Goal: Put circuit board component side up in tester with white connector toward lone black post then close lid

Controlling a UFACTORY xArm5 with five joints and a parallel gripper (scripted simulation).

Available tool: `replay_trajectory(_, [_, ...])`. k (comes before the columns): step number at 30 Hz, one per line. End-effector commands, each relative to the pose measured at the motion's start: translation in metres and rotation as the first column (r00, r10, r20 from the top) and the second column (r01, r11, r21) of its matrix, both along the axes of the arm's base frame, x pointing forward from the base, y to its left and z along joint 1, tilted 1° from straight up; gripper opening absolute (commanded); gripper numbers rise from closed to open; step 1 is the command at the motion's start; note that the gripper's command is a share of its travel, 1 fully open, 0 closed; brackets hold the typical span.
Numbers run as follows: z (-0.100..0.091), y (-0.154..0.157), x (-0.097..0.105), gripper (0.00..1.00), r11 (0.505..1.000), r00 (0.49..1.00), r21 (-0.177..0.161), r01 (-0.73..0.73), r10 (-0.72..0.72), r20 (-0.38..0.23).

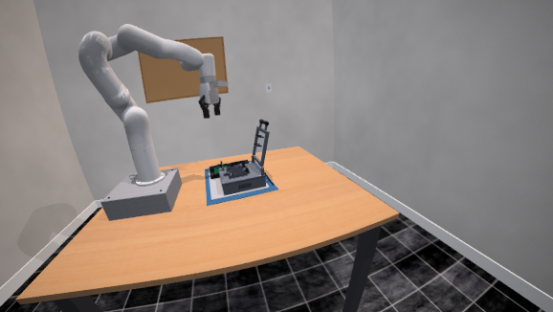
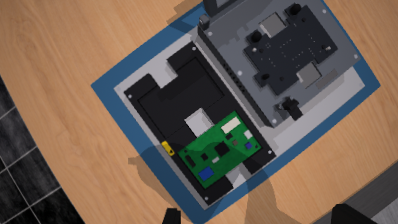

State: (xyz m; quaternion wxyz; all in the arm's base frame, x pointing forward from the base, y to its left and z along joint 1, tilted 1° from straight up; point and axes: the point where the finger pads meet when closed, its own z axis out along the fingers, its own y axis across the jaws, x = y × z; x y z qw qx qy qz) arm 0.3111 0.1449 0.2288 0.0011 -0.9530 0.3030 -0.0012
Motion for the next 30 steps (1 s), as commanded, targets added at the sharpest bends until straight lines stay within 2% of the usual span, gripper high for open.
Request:
replay_trajectory(1, [-0.013,0.001,-0.003,1.0,1.0,1.0,0.001,0.0,0.0,0.002])
replay_trajectory(11, [-0.093,0.003,-0.026,1.0,1.0,1.0,0.001,0.0,0.0,0.002])
replay_trajectory(13, [-0.093,0.003,-0.026,1.0,1.0,1.0,0.001,0.0,0.0,0.002])
replay_trajectory(16, [-0.125,0.004,-0.034,1.0,1.0,1.0,0.001,0.0,0.0,0.001])
replay_trajectory(27, [-0.2,0.006,-0.055,1.0,1.0,1.0,0.001,0.0,0.0,0.001])
replay_trajectory(28, [-0.207,0.006,-0.057,1.0,1.0,1.0,0.001,0.0,0.0,0.001])
replay_trajectory(30, [-0.207,0.006,-0.057,1.0,1.0,1.0,0.001,0.0,0.0,0.001])
